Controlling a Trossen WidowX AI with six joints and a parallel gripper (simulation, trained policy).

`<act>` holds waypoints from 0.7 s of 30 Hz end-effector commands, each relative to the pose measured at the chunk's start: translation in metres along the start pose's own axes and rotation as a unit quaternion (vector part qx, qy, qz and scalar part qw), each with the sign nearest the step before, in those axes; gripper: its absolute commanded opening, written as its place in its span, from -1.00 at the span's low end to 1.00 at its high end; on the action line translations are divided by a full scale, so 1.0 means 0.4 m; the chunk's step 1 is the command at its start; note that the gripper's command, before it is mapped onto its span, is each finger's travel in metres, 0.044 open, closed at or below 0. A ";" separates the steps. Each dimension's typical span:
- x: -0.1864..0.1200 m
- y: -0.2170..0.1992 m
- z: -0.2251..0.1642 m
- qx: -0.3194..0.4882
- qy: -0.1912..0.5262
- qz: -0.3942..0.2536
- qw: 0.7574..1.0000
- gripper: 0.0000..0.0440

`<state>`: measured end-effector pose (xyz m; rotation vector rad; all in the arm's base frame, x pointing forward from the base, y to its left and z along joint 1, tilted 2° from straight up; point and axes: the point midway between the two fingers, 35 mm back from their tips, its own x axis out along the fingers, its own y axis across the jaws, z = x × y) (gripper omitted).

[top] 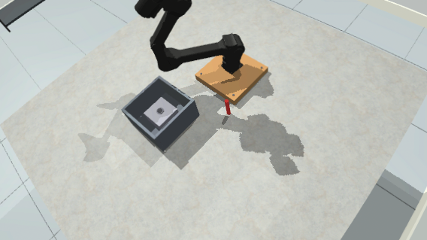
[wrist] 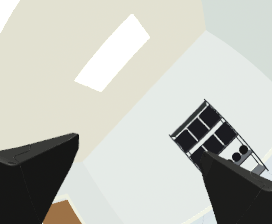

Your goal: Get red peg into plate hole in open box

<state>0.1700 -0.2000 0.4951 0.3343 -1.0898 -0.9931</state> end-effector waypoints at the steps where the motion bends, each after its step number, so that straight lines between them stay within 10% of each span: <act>1: 0.000 0.005 0.017 0.012 -0.010 0.009 1.000 0.89; 21: -0.056 0.030 0.360 0.233 -0.212 0.159 0.936 1.00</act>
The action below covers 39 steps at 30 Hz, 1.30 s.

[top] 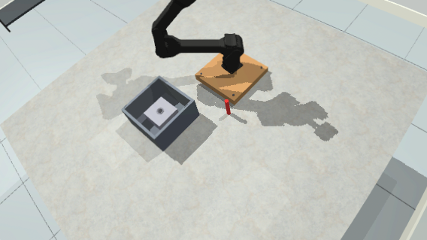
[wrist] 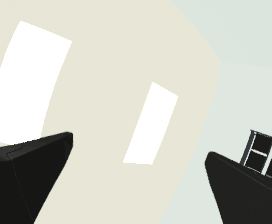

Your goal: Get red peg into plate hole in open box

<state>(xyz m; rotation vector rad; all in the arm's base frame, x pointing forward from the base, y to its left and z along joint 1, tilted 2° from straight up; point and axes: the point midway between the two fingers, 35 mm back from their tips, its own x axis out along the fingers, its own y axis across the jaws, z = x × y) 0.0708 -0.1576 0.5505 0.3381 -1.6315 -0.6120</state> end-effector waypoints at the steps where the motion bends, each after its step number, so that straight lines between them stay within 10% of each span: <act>1: 0.001 0.042 0.072 0.047 -0.040 0.046 0.997 1.00; 18: -0.078 0.213 0.314 0.200 -0.139 0.263 0.934 1.00; 39: -0.343 0.429 0.450 0.308 -0.067 0.555 0.770 1.00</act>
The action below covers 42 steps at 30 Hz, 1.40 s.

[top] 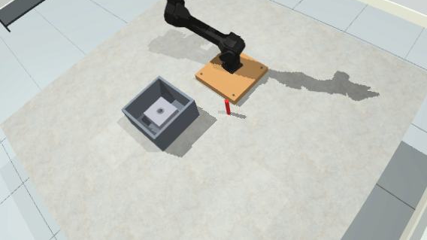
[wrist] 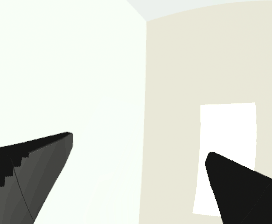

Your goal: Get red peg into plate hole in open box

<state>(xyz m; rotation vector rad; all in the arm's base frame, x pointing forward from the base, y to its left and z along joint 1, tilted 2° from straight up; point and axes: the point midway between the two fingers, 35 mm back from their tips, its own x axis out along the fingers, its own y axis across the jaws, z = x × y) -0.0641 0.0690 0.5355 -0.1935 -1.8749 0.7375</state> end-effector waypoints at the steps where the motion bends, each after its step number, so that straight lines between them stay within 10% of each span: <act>1: 0.003 0.078 -0.027 0.043 0.036 0.054 0.997 1.00; 20: -0.078 0.340 -0.176 0.237 0.245 0.204 0.918 1.00; 42: -0.295 0.501 -0.331 0.414 0.523 0.187 0.721 1.00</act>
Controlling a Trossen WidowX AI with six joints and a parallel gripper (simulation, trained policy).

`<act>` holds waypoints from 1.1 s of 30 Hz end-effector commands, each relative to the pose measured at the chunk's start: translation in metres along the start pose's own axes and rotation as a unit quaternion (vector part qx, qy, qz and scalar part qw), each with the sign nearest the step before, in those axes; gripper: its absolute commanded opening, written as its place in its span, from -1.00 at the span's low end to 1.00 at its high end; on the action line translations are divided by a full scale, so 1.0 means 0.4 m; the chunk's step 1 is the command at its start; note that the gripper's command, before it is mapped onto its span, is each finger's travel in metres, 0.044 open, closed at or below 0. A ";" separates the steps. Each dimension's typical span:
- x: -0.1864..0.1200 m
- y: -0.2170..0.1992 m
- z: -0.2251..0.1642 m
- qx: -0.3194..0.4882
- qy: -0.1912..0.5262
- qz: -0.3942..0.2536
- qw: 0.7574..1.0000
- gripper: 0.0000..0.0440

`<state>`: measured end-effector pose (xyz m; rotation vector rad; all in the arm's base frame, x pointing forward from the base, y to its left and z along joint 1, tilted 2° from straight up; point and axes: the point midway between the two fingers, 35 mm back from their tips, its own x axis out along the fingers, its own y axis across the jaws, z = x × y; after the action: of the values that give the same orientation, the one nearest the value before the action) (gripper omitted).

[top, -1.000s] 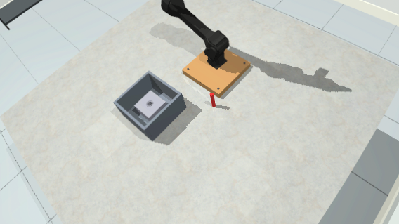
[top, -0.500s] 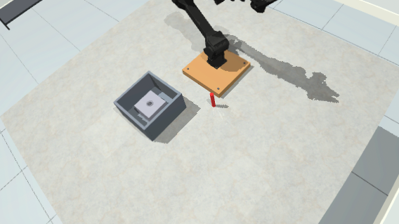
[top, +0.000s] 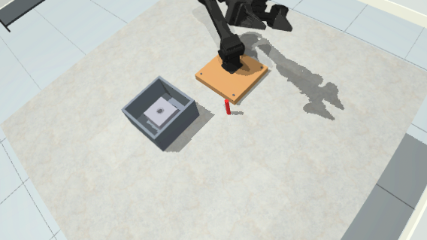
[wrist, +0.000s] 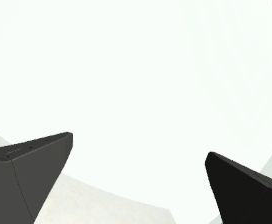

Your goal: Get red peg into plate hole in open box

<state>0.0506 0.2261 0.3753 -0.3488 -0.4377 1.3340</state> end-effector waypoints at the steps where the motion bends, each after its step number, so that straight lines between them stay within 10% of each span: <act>1: 0.007 -0.010 -0.058 0.057 0.049 -0.013 0.997 1.00; 17: -0.013 -0.034 -0.254 0.269 0.206 -0.087 0.937 1.00; 33: -0.081 -0.030 -0.420 0.454 0.329 -0.194 0.805 1.00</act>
<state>0.1340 0.1992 0.2433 0.0595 0.6145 0.8830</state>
